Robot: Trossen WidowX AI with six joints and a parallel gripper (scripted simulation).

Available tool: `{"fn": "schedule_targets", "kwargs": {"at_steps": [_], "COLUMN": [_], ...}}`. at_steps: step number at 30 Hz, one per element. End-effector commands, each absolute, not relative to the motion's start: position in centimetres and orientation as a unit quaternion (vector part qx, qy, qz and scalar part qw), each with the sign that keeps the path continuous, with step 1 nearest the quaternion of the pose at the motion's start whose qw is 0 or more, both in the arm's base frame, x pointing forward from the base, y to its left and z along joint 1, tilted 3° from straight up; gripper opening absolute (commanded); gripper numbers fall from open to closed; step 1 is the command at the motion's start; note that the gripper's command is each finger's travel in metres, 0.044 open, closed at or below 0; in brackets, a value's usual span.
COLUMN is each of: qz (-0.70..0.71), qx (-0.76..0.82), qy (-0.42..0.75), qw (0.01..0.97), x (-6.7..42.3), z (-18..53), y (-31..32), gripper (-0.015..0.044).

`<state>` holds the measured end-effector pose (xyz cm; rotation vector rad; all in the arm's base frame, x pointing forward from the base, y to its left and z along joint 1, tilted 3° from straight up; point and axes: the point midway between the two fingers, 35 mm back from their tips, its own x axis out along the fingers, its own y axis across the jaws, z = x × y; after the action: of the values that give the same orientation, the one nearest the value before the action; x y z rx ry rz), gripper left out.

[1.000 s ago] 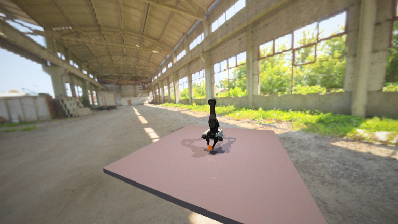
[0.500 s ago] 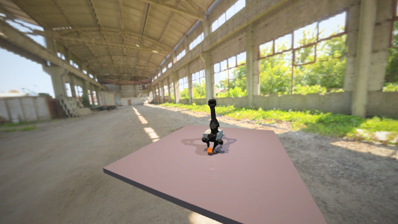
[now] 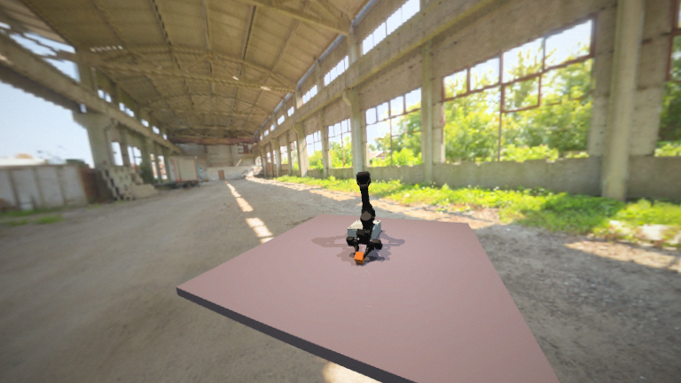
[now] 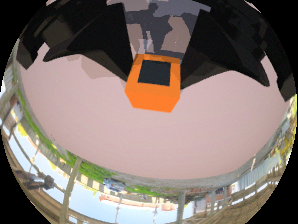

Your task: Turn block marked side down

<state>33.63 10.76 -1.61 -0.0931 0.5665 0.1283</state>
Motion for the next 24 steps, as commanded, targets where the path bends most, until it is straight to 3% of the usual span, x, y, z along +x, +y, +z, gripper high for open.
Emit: {"fn": "schedule_targets", "kwargs": {"at_steps": [1, 24], "qz": [0.062, 0.062], "qx": [-0.046, -0.043], "qy": [0.258, 0.23], "qw": [0.963, 0.97], "x": [32.86, 32.49], "z": [-1.77, -1.21], "y": [10.35, 10.22], "gripper": [0.0, 0.0]}}
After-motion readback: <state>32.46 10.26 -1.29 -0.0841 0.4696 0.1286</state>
